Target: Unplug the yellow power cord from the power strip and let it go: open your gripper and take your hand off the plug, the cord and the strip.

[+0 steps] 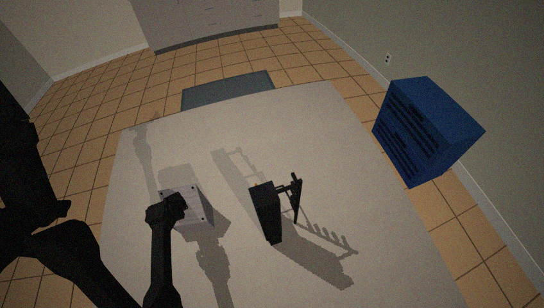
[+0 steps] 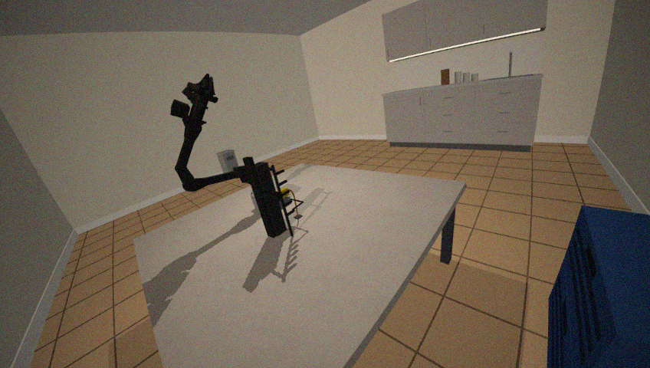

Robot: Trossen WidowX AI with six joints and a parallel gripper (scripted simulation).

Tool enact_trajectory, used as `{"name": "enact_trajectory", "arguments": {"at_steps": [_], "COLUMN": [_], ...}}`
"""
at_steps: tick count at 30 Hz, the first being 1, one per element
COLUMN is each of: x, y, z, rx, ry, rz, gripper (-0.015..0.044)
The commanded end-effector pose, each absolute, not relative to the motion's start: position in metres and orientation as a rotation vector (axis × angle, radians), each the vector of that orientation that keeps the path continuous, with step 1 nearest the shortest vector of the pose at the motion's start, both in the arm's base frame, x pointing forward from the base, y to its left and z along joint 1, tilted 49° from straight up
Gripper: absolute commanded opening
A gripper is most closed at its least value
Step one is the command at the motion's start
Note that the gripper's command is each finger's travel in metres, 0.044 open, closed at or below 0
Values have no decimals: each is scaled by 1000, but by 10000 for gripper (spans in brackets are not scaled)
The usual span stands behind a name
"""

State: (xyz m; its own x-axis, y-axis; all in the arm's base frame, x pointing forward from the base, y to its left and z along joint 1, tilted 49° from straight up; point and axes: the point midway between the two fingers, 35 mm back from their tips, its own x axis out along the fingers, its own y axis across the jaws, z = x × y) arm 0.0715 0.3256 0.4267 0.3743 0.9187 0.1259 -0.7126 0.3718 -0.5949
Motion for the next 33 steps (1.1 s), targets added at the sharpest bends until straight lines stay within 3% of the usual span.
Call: {"name": "enact_trajectory", "arguments": {"at_steps": [1,9,19,26,33], "x": [113,205,288,315,307], "y": [339,331,255,165,61], "z": [385,280,165,96,46], "rx": [-676,-1023,-1341,-1530,-1632], "ry": [-349,20,537,997,1535], "rz": [1015,854,690,611,618], "gripper": [160,160,160,160,160]}}
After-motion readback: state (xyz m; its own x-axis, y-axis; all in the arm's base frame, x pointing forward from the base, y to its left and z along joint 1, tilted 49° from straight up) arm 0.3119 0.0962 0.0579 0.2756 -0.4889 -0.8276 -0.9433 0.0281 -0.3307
